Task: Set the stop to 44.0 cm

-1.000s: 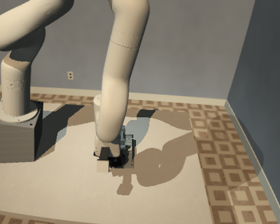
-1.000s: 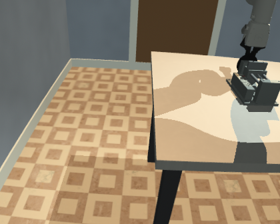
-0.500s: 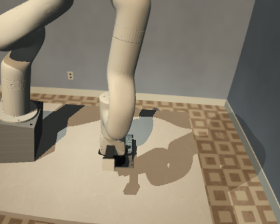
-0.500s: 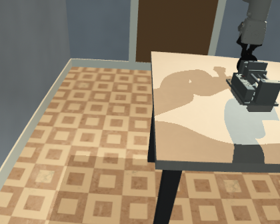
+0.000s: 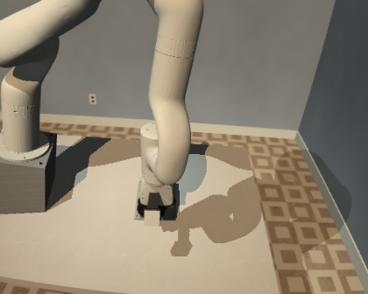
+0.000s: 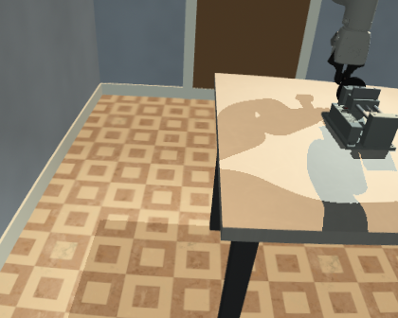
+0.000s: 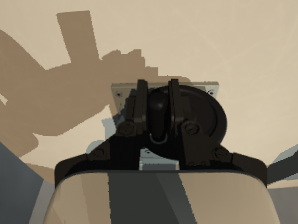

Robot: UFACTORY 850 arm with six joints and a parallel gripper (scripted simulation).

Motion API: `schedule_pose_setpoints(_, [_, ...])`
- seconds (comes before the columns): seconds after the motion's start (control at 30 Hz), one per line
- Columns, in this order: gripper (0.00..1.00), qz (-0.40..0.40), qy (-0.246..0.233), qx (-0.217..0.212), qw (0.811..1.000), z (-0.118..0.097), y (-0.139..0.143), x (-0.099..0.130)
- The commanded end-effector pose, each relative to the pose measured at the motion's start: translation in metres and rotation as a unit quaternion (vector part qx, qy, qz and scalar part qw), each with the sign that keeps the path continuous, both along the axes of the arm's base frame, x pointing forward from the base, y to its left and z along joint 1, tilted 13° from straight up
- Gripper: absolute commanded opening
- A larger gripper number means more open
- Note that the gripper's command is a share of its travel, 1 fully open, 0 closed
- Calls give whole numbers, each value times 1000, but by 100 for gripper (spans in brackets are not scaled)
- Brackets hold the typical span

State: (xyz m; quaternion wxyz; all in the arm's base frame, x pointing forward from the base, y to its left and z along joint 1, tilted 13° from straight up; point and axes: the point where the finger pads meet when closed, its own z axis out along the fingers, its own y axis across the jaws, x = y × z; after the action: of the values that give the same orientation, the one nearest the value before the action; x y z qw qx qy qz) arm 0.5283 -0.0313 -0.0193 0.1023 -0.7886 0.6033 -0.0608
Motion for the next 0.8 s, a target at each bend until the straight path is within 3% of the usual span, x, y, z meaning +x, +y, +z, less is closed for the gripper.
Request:
schedule_pose_setpoints(0.0, [6, 0, 2, 1, 1000, -9, 3, 12])
schedule_pose_setpoints(0.27, [6, 0, 2, 1, 1000, -30, 6, 19])
schedule_pose_setpoints(0.77, [6, 0, 2, 1, 1000, -52, 5, 12])
